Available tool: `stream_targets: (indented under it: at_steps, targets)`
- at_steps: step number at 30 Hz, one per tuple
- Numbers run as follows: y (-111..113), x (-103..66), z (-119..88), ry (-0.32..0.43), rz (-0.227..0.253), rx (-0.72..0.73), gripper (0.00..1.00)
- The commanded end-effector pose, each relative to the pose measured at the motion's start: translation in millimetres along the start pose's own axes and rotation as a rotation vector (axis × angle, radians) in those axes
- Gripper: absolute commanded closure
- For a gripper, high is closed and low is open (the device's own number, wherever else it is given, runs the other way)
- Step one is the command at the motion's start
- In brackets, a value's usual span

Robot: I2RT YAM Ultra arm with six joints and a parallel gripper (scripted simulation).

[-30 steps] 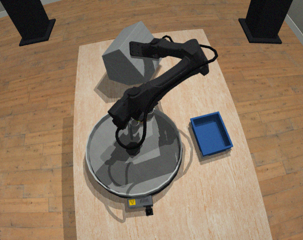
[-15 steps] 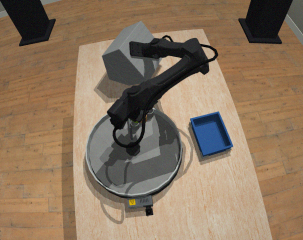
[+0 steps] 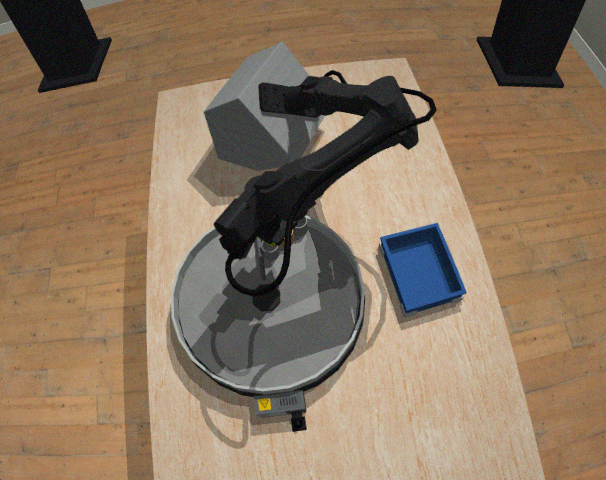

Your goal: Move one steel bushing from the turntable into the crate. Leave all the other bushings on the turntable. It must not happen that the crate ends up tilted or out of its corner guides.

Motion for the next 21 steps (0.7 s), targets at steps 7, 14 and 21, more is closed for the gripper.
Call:
stream_targets:
  at_steps: [7,14,21]
  targets:
    - [1,10.5,-2,-0.009,0.011,0.001,0.85]
    - [-5,17.8,3,-0.024,0.009,0.015,0.85]
    - [-3,16.9,4,-0.028,0.01,0.01,0.85]
Point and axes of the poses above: the point where the finger pads meet when closed, its own x axis out along the fingers, its own y axis across the jaws, z = x × y, the point moved 7 cm from there along -x, back along the fingers, and after that the axes turned 2 degrees about x, right-handed, at the moved point
